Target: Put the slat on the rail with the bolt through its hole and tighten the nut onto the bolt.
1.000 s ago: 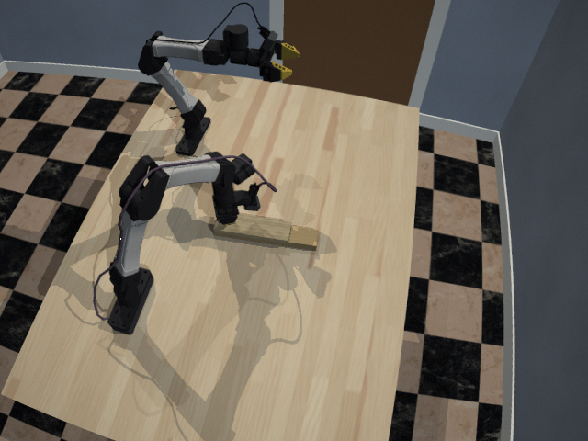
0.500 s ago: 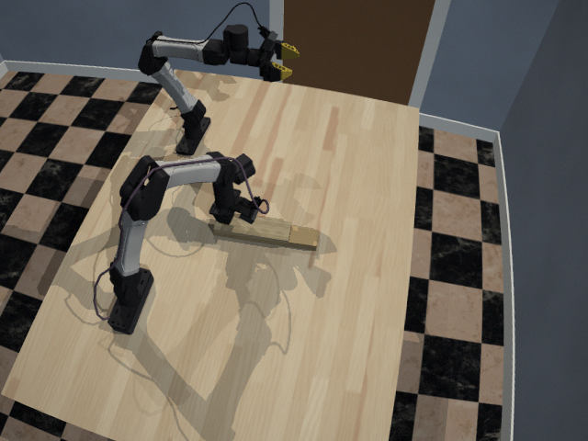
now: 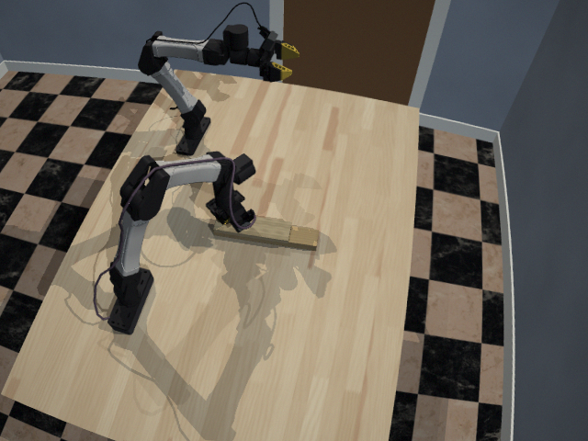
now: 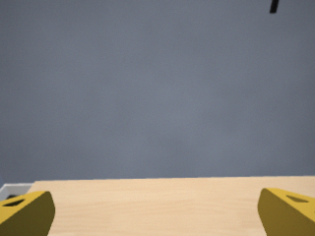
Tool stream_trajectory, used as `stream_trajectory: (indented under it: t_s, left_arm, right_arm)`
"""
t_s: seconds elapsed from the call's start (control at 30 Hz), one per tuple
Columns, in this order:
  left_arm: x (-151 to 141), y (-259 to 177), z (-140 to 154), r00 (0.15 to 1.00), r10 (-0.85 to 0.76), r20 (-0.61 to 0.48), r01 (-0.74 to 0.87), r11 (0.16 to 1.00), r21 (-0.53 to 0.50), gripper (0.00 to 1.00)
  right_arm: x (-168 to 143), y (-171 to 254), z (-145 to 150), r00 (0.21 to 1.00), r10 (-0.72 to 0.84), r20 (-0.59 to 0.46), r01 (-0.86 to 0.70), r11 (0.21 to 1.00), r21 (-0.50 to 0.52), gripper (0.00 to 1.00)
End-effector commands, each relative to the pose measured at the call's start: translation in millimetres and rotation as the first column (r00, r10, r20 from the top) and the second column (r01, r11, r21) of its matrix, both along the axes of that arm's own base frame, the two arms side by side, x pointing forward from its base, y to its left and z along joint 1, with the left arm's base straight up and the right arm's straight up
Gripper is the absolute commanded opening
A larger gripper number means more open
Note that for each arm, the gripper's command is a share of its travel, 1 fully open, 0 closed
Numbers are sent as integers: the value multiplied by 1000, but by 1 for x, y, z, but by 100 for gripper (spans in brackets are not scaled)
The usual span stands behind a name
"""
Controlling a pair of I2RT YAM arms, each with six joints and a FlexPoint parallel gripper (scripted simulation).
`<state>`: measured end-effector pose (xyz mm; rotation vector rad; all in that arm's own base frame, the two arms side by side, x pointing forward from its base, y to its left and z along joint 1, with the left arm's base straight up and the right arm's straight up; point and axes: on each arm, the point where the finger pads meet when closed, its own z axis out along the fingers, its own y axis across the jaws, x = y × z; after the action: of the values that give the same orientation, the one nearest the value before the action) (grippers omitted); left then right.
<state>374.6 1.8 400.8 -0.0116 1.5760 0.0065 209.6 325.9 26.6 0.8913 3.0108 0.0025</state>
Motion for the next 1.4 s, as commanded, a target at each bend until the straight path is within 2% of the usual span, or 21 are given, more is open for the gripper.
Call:
stream_trajectory:
  t_s: [0.0,0.17,1.2,1.27,1.37]
  left_arm:
    - [-2,-1,8,1000,-2,20,2,1000,2,100]
    - [-2,-1,8,1000,-2,20,2,1000,2,100]
    - [-2,-1,8,1000,-2,20,2,1000,2,100]
    - [-2,-1,8,1000,-2,20,2,1000,2,100]
    - [-2,-1,8,1000,-2,20,2,1000,2,100]
  right_arm:
    - [0,3,-3,978,-210,-13,210,978,-13,14]
    - [0,3,-3,939,-344,-12,344,939,-16,14]
    - [1,3,2,941,-337,-2,337,941,3,14]
    - [1,3,4,942,-334,3,334,942,9,36]
    - [1,3,4,942,-334,3,334,942,9,36]
